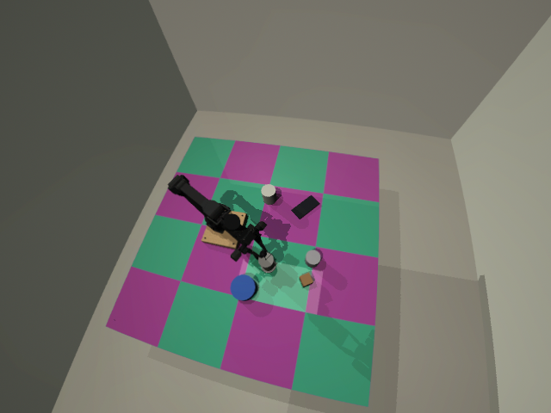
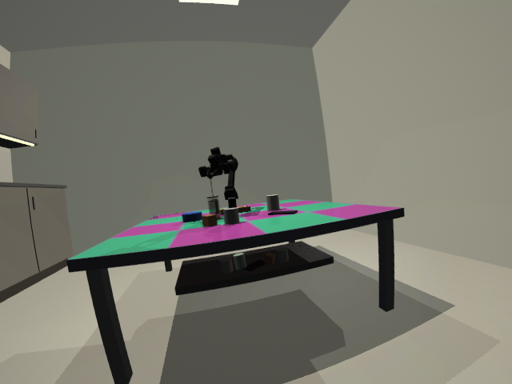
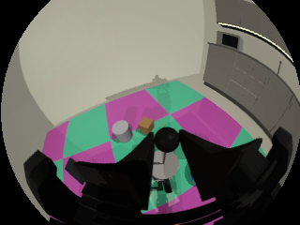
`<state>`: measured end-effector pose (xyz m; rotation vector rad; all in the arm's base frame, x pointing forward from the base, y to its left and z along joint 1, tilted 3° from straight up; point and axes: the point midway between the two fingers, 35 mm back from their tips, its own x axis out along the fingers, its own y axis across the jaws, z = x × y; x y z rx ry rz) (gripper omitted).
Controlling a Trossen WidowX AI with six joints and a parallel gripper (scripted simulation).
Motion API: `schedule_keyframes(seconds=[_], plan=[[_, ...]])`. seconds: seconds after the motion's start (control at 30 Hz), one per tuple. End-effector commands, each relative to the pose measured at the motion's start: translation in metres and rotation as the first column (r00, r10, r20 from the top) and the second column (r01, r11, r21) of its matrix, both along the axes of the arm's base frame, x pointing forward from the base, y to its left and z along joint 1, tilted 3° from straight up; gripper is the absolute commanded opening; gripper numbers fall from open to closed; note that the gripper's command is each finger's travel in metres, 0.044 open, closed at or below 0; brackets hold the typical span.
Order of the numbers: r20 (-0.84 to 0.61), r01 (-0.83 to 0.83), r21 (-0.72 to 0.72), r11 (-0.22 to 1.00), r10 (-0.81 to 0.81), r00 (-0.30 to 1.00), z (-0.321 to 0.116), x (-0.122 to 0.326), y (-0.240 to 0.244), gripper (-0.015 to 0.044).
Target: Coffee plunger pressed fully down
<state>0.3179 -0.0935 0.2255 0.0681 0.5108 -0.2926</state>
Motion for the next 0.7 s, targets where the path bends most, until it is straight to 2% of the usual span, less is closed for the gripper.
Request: schedule_keyframes(seconds=[0.0,0.67], plan=[[-0.038,-0.004,0.008,1.0,0.004,0.999,-0.02,-0.001,0.0,0.0115],[-0.038,-0.003,0.008,1.0,0.004,0.999,-0.053,0.002,-0.001,0.0115]])
